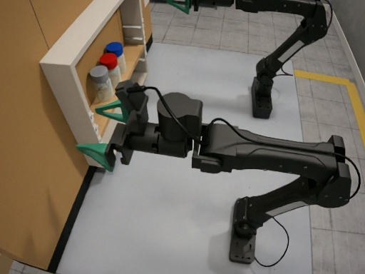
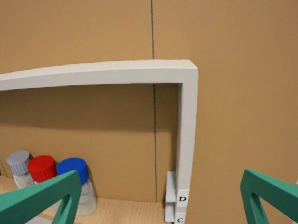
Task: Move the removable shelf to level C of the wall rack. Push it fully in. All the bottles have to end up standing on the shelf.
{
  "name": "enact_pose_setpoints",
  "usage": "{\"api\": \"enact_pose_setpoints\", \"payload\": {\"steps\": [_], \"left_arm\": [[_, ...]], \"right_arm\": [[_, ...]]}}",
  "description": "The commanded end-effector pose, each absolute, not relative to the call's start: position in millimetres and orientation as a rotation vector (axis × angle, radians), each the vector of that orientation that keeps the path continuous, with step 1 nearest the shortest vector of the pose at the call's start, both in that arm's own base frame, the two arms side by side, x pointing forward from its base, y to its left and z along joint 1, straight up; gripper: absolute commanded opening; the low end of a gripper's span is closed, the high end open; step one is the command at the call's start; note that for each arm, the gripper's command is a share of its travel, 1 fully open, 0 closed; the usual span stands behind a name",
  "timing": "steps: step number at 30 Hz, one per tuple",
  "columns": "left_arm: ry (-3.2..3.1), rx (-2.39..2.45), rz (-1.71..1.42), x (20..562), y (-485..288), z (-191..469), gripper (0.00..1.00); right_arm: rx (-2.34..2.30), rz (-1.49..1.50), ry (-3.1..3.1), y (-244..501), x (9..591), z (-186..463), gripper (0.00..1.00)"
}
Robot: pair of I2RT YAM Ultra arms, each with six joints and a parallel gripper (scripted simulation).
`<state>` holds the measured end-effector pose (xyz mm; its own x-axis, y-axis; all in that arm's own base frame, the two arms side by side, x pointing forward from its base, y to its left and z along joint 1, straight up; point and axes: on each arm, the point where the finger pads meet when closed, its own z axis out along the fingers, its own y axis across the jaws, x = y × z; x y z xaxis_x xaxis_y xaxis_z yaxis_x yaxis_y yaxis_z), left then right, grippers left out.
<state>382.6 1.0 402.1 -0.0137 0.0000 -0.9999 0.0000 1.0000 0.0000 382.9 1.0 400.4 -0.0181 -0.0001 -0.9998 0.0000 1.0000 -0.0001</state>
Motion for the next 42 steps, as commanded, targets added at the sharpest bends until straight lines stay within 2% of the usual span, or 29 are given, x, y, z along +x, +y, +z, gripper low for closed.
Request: {"api": "enact_pose_setpoints", "payload": {"steps": [1,17,42], "left_arm": [[1.571,0.0,0.0,382,1,407,1.0],[1.571,0.0,0.0,382,1,407,1.0],[1.576,0.178,0.179,367,-24,374,1.0]], "right_arm": [[0.0,0.0,1.571,1,382,407,1.0],[0.0,0.0,1.571,1,382,407,1.0],[-0.175,-0.183,1.585,5,375,369,1.0]]}}
